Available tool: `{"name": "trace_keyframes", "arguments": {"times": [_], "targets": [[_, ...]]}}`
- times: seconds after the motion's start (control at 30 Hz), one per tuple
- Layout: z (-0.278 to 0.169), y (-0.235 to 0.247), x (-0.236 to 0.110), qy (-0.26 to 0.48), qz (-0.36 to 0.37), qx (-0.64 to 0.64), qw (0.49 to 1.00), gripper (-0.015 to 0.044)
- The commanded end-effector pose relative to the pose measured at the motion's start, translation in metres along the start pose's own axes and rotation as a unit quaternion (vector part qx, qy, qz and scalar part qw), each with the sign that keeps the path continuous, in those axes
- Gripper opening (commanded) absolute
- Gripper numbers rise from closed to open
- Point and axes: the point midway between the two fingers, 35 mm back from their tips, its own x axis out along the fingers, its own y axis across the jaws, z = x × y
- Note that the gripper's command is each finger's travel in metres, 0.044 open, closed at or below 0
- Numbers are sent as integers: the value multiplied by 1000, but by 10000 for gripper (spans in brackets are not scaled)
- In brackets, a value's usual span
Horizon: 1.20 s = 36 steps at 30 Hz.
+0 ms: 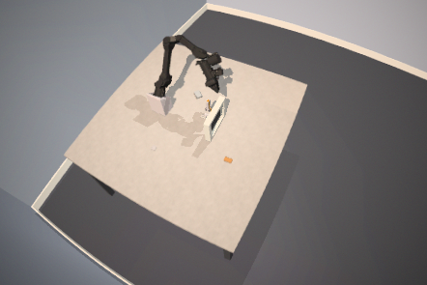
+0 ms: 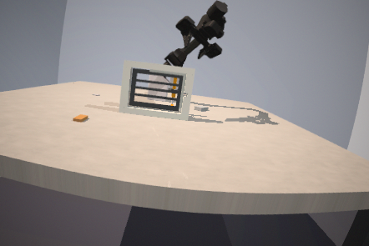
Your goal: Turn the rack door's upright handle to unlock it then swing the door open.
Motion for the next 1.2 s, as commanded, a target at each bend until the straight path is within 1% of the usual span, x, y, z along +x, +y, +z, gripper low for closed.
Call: {"name": "trace_keyframes", "arguments": {"times": [0.0, 0.37, 0.77, 0.87, 1.17], "targets": [[-14, -5, 10, 52, 27, 21, 998, 287], [-45, -13, 21, 165, 103, 93, 976, 287], [-65, -16, 19, 258, 196, 190, 927, 287], [-67, -16, 18, 271, 213, 210, 915, 287], [-69, -15, 22, 272, 214, 212, 914, 287]]}}
